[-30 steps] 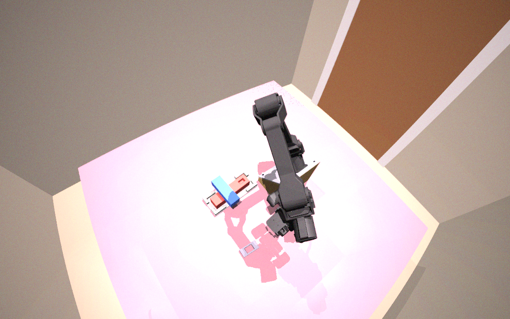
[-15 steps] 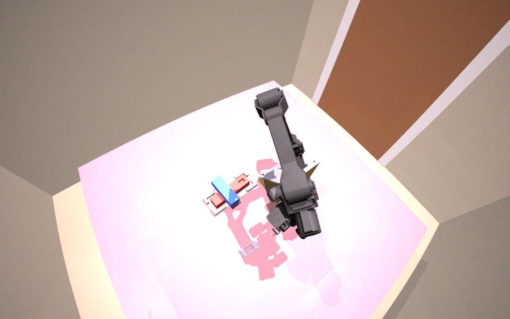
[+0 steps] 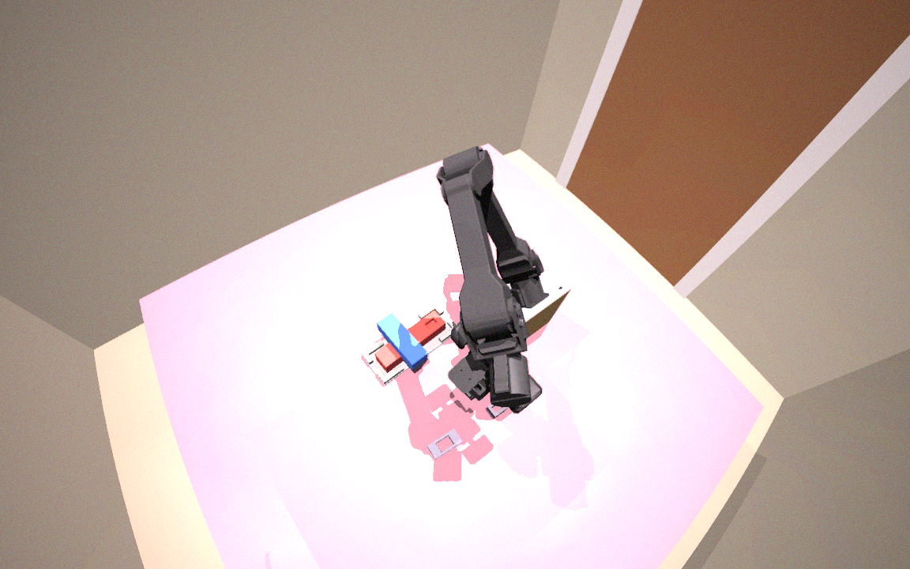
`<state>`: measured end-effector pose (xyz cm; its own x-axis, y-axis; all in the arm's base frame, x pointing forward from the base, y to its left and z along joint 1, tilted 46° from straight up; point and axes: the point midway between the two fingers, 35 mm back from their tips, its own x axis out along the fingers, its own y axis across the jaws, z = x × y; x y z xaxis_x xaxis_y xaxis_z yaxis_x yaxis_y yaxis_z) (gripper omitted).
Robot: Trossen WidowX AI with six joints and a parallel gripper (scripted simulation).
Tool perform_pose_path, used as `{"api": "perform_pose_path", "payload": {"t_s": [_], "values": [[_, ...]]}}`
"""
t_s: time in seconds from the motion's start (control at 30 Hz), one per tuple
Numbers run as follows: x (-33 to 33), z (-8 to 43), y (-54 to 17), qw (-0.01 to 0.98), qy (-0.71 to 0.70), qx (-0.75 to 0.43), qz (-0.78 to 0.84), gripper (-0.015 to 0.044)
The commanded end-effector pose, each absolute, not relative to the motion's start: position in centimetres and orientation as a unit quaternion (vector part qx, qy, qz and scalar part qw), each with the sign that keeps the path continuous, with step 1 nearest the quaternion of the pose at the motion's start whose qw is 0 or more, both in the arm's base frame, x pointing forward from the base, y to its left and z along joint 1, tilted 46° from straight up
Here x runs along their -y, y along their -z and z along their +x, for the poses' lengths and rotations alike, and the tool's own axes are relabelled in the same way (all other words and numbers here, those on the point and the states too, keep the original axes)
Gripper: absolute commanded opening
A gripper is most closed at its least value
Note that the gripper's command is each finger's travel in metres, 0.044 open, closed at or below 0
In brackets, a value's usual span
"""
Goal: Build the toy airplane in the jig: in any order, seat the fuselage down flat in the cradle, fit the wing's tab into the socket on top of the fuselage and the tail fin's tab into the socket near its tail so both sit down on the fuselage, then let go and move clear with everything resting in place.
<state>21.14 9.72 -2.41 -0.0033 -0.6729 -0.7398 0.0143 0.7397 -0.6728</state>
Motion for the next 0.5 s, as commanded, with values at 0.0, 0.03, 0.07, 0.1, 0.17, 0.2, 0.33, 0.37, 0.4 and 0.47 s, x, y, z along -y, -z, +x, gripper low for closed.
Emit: {"api": "perform_pose_path", "payload": {"t_s": [0.0,0.03,0.07,0.1,0.17,0.2,0.33,0.37,0.4,0.47], "values": [[-8.5,21.6,1.5,0.661,0.254,-0.659,-0.253,0.0],[-8.3,21.7,1.3,0.661,0.253,-0.66,-0.253,0.0],[-8.0,21.8,1.1,0.661,0.252,-0.66,-0.253,0.0],[-7.8,21.9,0.9,0.661,0.251,-0.66,-0.254,0.0],[-7.2,22.0,0.6,0.661,0.249,-0.661,-0.254,0.0],[-7.0,22.1,0.4,0.661,0.248,-0.661,-0.254,0.0],[-5.9,22.4,-0.4,0.661,0.245,-0.661,-0.256,0.0],[-5.7,22.4,-0.5,0.661,0.244,-0.661,-0.256,0.0],[-5.4,22.5,-0.7,0.661,0.243,-0.662,-0.256,0.0],[-4.9,22.6,-1.1,0.662,0.242,-0.662,-0.257,0.0]]}}
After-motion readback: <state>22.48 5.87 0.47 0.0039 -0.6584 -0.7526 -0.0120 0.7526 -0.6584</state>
